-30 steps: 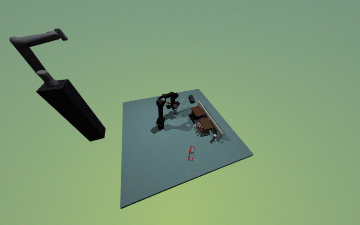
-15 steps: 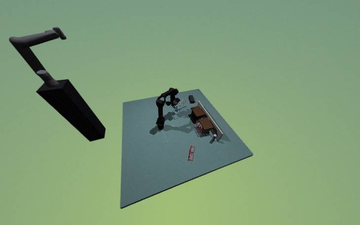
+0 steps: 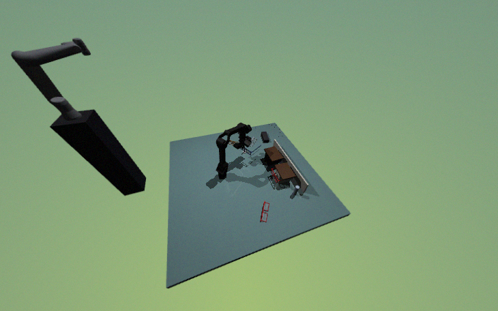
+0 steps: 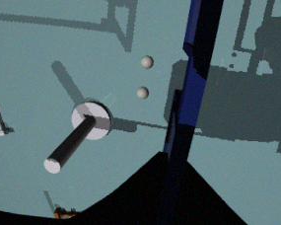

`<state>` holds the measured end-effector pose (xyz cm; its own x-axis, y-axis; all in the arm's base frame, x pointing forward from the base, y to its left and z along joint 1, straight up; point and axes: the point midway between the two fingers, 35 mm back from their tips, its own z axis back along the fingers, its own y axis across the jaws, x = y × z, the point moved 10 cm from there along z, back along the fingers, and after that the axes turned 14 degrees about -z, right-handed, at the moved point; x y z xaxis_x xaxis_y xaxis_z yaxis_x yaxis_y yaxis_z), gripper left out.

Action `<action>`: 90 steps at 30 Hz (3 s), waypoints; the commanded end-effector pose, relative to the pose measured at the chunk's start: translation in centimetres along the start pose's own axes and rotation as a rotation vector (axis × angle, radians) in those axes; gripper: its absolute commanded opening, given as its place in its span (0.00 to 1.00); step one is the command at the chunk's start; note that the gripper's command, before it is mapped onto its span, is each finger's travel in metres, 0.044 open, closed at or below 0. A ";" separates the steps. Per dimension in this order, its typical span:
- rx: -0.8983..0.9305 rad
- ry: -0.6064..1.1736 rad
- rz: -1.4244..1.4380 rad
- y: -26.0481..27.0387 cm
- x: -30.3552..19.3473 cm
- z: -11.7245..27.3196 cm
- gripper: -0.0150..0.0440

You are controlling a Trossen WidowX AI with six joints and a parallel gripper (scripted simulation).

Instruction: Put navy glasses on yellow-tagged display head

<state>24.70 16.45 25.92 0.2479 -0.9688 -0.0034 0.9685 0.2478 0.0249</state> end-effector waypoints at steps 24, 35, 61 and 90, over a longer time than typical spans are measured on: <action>-0.004 -0.007 0.599 -0.1 9.7 0.1 0.25; -0.007 -0.009 0.846 -1.0 13.4 0.1 0.25; -0.016 -0.011 1.303 -3.9 19.6 -0.1 0.25; -0.015 -0.012 1.304 -3.6 19.8 -2.3 0.25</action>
<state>26.17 -3.56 23.76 0.9994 -0.0209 0.0260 0.0211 0.9997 -0.0077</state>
